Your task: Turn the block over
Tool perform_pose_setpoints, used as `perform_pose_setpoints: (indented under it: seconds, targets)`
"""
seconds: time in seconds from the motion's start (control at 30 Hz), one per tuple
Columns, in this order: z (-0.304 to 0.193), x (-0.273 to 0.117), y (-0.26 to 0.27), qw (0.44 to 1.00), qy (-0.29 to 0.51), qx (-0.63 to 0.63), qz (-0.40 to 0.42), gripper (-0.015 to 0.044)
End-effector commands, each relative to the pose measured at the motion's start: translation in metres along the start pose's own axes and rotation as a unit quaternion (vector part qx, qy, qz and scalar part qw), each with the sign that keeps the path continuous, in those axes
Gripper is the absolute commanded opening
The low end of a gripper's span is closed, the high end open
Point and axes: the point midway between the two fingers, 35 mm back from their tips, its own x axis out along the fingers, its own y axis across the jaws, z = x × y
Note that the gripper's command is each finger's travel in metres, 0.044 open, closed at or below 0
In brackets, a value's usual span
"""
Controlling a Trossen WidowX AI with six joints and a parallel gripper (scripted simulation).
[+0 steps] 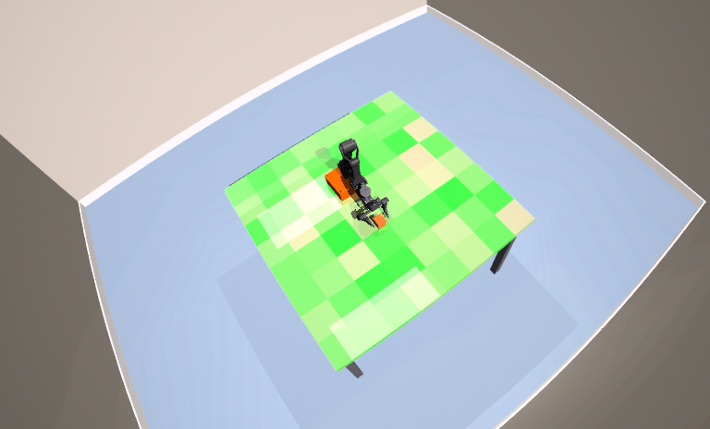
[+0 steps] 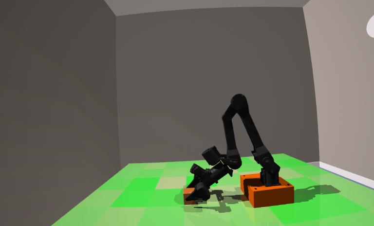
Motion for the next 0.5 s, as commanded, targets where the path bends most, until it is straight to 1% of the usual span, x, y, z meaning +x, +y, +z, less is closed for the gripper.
perform_pose_setpoints:
  seconds: [0.0,0.17,0.3,0.33,0.47]
  targets:
    - [0.014,0.007,-0.003,0.999,0.04,-0.001,-0.003,0.044]
    - [0.031,-0.004,-0.003,0.992,0.125,0.0,-0.003,0.044]
    - [0.048,-0.032,-0.002,0.981,0.192,-0.002,-0.003,0.044]
    - [0.06,-0.038,-0.002,0.982,0.187,-0.004,-0.005,0.044]
    - [0.056,-0.058,0.001,0.972,0.234,-0.003,-0.003,0.044]
